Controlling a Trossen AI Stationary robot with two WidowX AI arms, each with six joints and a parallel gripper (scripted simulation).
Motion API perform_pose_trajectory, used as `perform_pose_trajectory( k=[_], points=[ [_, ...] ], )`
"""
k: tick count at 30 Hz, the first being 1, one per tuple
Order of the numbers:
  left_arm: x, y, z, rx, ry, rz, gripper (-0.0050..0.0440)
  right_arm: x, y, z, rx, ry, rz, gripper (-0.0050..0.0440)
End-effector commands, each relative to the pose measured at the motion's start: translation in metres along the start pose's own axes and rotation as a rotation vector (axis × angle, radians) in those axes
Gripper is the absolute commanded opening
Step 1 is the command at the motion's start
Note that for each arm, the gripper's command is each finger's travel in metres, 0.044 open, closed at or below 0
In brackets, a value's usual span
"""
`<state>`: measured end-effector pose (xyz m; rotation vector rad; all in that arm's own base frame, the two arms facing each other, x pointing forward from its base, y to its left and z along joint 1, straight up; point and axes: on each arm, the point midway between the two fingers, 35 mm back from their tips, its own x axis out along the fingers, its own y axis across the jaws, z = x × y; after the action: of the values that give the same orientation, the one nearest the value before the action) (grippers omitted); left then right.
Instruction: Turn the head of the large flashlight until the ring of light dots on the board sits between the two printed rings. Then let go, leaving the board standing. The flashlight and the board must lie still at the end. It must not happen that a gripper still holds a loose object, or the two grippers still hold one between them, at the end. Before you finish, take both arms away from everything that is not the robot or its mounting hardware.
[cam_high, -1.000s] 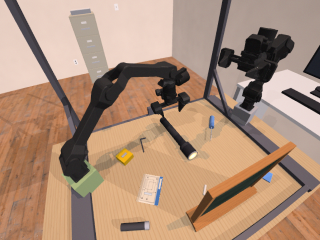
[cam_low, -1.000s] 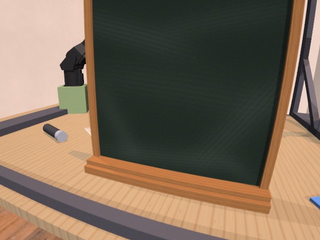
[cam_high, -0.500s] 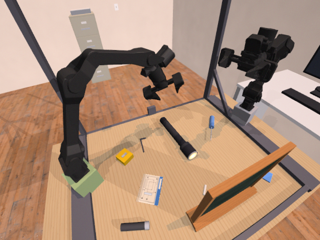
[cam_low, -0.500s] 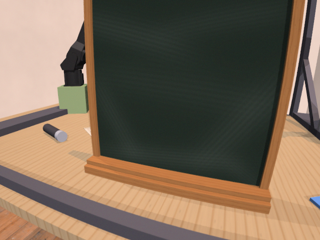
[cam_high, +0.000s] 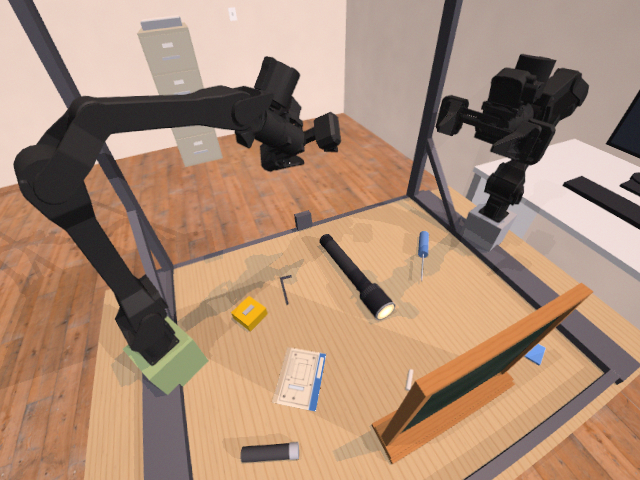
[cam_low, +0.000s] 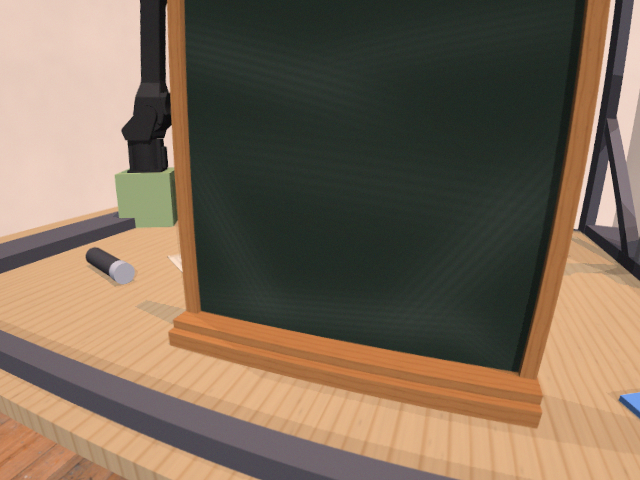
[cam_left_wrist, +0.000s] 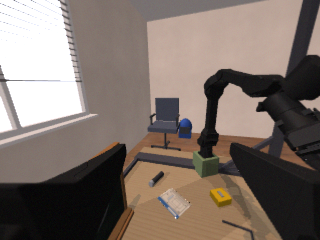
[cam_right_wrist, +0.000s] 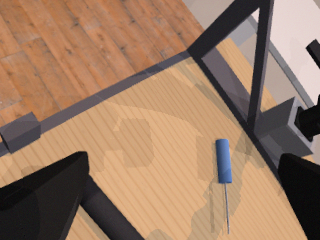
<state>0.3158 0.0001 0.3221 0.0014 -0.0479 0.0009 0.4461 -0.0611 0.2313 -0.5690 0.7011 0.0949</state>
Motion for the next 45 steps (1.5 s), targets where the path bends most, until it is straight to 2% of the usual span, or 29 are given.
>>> perform_pose_trajectory(
  k=[1,11,13,27,33,45],
  points=[
    [-0.001,0.000,0.009,-0.001,-0.021,-0.003,0.0440,-0.030,0.003,0.012,0.079,-0.108,-0.053,0.0440],
    [-0.001,-0.001,0.009,-0.002,-0.022,-0.003,0.0440,-0.093,0.016,0.024,0.292,-0.379,-0.128,0.0440],
    [-0.001,-0.001,0.009,-0.002,-0.022,-0.003,0.0440,-0.093,0.016,0.024,0.292,-0.379,-0.128,0.0440],
    [-0.001,-0.001,0.009,-0.005,-0.022,-0.004,0.0440,-0.172,0.040,0.017,0.567,-0.767,-0.117,0.0440],
    [-0.001,-0.001,0.009,-0.005,-0.022,-0.004,0.0440,-0.176,0.041,0.016,0.581,-0.789,-0.115,0.0440],
    [-0.001,-0.001,0.009,-0.005,-0.022,-0.004,0.0440,-0.167,0.043,0.013,0.568,-0.754,-0.114,0.0440]
  ],
)
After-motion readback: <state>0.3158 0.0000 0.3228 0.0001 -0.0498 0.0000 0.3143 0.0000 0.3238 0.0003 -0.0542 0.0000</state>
